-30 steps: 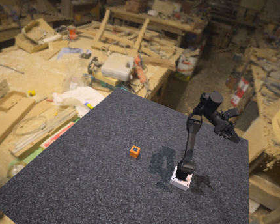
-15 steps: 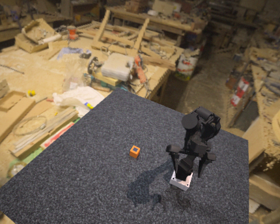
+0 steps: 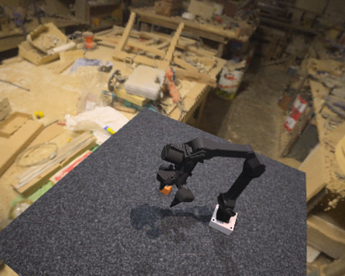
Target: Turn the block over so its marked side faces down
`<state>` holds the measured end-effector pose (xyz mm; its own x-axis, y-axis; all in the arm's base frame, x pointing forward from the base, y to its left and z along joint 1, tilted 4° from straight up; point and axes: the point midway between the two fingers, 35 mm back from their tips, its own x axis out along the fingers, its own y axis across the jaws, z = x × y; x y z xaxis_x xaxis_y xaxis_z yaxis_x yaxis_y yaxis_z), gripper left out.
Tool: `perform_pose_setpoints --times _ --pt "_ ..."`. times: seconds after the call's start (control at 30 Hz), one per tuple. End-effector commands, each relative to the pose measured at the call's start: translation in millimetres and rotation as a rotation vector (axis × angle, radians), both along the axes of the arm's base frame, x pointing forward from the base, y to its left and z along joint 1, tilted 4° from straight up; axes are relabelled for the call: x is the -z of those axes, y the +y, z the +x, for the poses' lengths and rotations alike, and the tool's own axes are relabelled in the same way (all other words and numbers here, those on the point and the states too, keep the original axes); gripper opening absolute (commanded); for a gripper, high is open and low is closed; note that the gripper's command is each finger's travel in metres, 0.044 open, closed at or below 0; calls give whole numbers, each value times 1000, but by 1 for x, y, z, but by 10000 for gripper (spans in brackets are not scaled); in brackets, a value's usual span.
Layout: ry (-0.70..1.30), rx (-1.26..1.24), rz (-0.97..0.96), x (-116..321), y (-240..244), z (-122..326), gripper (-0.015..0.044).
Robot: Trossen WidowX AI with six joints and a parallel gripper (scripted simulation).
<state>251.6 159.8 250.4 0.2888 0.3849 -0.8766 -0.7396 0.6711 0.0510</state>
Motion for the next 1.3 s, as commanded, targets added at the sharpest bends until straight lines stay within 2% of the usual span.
perform_pose_setpoints --times 0.0,0.2,0.37,0.53,0.67,1.27 --pt "64 196 -75 27 -41 31 440" --pt "215 573 -175 78 -127 64 440" --pt "353 875 -243 119 -203 66 440" --pt "371 913 -250 126 -208 76 440" --pt "371 913 -250 157 -210 76 440" --pt "371 913 -250 187 -212 78 440"
